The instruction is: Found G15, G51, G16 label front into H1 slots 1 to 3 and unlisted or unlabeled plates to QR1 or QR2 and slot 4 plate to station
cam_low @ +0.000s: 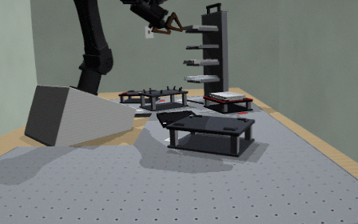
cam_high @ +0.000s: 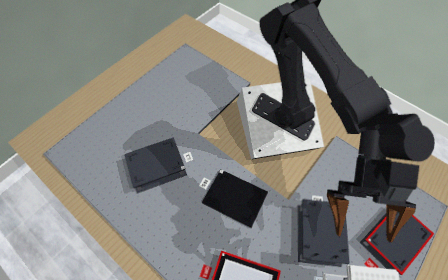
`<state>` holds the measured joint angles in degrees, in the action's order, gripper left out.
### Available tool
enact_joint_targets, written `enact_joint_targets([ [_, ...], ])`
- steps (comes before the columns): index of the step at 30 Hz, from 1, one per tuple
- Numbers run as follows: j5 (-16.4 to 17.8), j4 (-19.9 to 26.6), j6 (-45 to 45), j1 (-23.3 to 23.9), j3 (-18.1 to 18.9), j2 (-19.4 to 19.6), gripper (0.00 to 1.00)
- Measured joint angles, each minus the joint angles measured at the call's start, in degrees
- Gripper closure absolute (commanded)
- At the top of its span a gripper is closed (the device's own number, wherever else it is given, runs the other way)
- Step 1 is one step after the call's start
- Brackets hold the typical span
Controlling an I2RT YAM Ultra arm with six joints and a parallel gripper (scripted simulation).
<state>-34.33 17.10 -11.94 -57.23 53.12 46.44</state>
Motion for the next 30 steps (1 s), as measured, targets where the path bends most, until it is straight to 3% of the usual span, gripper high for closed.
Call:
enact_joint_targets([
  [30,0.81,-0.87,0.09,0.11,0.0,-0.02,0.0],
])
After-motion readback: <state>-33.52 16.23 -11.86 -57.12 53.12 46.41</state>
